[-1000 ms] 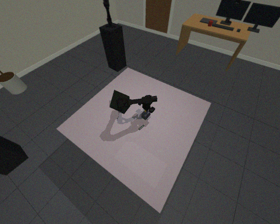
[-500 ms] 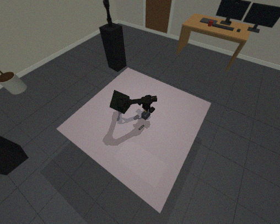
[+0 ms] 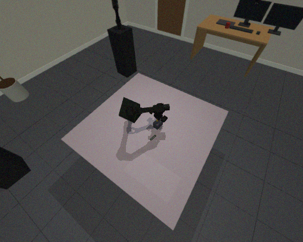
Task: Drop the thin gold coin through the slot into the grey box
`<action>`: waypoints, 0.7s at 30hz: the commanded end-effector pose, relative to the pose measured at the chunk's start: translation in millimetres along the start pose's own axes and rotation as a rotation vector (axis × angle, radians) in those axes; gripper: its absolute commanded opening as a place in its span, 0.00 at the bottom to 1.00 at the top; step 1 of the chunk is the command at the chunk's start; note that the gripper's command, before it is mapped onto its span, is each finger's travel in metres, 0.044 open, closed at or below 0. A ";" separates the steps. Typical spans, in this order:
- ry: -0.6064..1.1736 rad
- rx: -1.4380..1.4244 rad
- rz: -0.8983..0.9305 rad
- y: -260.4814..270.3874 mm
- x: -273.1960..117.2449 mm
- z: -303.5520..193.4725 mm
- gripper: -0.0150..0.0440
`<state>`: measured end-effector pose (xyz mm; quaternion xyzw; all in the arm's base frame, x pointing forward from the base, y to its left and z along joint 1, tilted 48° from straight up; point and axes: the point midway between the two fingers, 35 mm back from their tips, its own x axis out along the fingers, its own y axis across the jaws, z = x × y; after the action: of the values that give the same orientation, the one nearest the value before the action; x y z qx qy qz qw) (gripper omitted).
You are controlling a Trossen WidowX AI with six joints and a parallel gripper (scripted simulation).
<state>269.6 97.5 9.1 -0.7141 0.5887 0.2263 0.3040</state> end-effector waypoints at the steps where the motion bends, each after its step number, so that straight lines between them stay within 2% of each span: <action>1: 0.007 -0.007 0.001 1.7 3.2 -1.3 0.25; 21: 0.007 -0.007 0.001 1.7 11.8 -1.1 0.25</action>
<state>271.7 91.1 3.0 -0.7141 0.5886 0.2259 0.3043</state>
